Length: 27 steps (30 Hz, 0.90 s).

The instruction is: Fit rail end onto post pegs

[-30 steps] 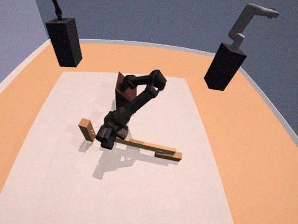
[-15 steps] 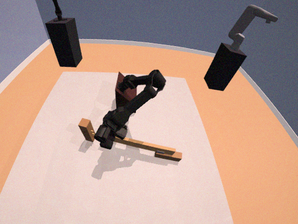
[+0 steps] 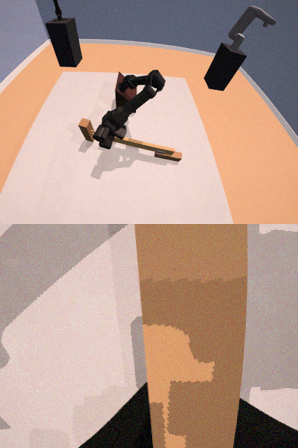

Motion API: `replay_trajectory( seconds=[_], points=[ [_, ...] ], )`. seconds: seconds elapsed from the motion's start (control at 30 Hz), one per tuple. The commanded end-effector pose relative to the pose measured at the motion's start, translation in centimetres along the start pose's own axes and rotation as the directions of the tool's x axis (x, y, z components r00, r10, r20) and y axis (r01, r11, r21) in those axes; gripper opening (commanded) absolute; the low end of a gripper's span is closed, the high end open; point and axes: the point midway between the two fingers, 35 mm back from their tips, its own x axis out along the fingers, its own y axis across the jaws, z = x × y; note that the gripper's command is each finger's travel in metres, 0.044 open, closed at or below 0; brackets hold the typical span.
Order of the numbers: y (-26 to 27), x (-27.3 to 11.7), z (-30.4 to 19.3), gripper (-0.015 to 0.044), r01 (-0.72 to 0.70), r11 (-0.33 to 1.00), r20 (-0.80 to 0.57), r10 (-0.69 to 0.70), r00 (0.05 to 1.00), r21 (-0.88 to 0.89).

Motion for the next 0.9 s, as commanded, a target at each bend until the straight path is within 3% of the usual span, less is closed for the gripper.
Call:
replay_trajectory(
  seconds=[0.0,0.87],
  points=[
    [-0.15,-0.10,-0.25,0.0000,0.006,1.000,-0.001,-0.006,1.000,-0.004],
    [-0.21,-0.29,-1.05,0.0000,0.006,1.000,-0.002,-0.006,1.000,-0.004]
  ],
)
